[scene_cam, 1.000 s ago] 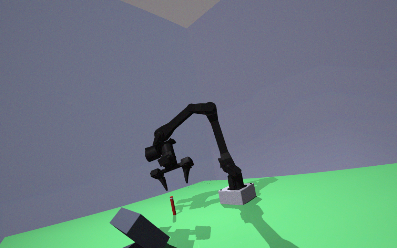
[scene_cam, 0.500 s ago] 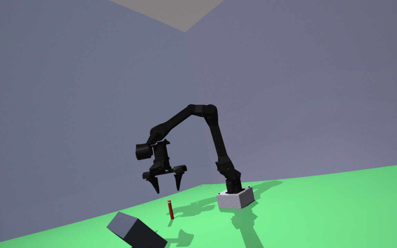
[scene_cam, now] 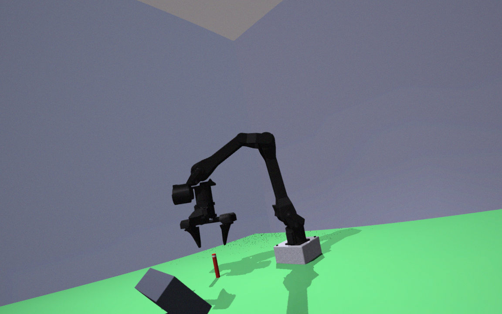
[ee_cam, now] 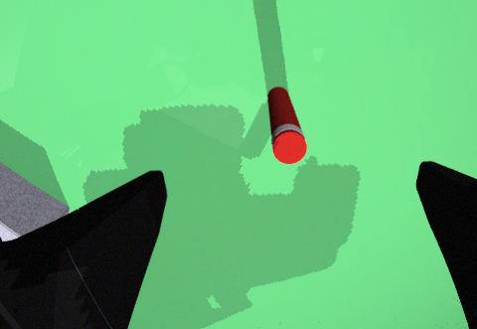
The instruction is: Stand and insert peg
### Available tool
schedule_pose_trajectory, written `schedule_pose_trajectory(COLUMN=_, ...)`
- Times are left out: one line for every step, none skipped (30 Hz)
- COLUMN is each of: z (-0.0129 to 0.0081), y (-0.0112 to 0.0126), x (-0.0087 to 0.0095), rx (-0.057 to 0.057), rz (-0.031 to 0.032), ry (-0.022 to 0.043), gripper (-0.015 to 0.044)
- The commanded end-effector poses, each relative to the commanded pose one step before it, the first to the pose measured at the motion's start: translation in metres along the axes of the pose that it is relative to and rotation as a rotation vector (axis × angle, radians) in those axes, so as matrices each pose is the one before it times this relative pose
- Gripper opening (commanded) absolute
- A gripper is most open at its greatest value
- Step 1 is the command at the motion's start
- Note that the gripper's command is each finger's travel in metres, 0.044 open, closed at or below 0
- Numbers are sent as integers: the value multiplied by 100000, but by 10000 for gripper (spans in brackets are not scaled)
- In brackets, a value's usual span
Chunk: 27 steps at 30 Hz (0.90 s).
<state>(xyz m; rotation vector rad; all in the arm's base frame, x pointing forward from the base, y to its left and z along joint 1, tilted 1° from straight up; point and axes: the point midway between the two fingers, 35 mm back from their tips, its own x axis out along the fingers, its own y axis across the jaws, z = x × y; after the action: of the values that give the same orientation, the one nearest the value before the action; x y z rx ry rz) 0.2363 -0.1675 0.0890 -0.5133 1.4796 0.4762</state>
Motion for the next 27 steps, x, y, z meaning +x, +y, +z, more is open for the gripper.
schedule_pose_trajectory(z=-55, y=11, x=672, rx=368, rz=402, ry=511, gripper=440)
schedule_pose_trajectory(z=3, y=-9, x=80, rx=0, rz=0, ry=0, gripper=440)
schedule_pose_trajectory(z=4, y=-11, x=107, rx=0, rz=-1, ry=0, gripper=440)
schedule_pose_trajectory(z=4, y=-14, x=133, rx=0, rz=-1, ry=0, gripper=440)
schedule_pose_trajectory(z=5, y=-15, x=156, rx=0, rz=-1, ry=0, gripper=440)
schedule_pose_trajectory(z=5, y=-15, x=165, rx=0, rz=-1, ry=0, gripper=440)
schedule_pose_trajectory(z=5, y=-14, x=166, rx=0, rz=-1, ry=0, gripper=440)
schedule_pose_trajectory(z=4, y=-13, x=166, rx=0, rz=0, ry=0, gripper=440)
schedule_pose_trajectory(z=4, y=-12, x=166, rx=0, rz=0, ry=0, gripper=440)
schedule_pose_trajectory(z=4, y=-11, x=166, rx=0, rz=0, ry=0, gripper=440)
schedule_pose_trajectory(z=3, y=-10, x=166, rx=0, rz=0, ry=0, gripper=440)
schedule_pose_trajectory(z=3, y=-9, x=166, rx=0, rz=0, ry=0, gripper=440)
schedule_pose_trajectory(z=3, y=-8, x=165, rx=0, rz=0, ry=0, gripper=440)
schedule_pose_trajectory(z=2, y=-7, x=165, rx=0, rz=0, ry=0, gripper=440)
schedule_pose_trajectory(z=2, y=-6, x=165, rx=0, rz=0, ry=0, gripper=440)
schedule_pose_trajectory(z=2, y=-5, x=165, rx=0, rz=0, ry=0, gripper=440)
schedule_pose_trajectory(z=1, y=-4, x=165, rx=0, rz=0, ry=0, gripper=440)
schedule_pose_trajectory(z=1, y=-3, x=164, rx=0, rz=0, ry=0, gripper=440)
schedule_pose_trajectory(z=1, y=-2, x=164, rx=0, rz=1, ry=0, gripper=440)
schedule_pose_trajectory(z=0, y=-1, x=164, rx=0, rz=1, ry=0, gripper=440)
schedule_pose_trajectory(z=0, y=0, x=164, rx=0, rz=1, ry=0, gripper=440)
schedule_pose_trajectory(z=0, y=1, x=163, rx=0, rz=1, ry=0, gripper=440)
schedule_pose_trajectory(z=-1, y=2, x=163, rx=0, rz=1, ry=0, gripper=440)
schedule_pose_trajectory(z=-1, y=3, x=163, rx=0, rz=1, ry=0, gripper=440)
schedule_pose_trajectory(z=-1, y=4, x=163, rx=0, rz=1, ry=0, gripper=440)
schedule_pose_trajectory(z=-2, y=5, x=162, rx=0, rz=1, ry=0, gripper=440)
schedule_pose_trajectory(z=-2, y=6, x=162, rx=0, rz=1, ry=0, gripper=440)
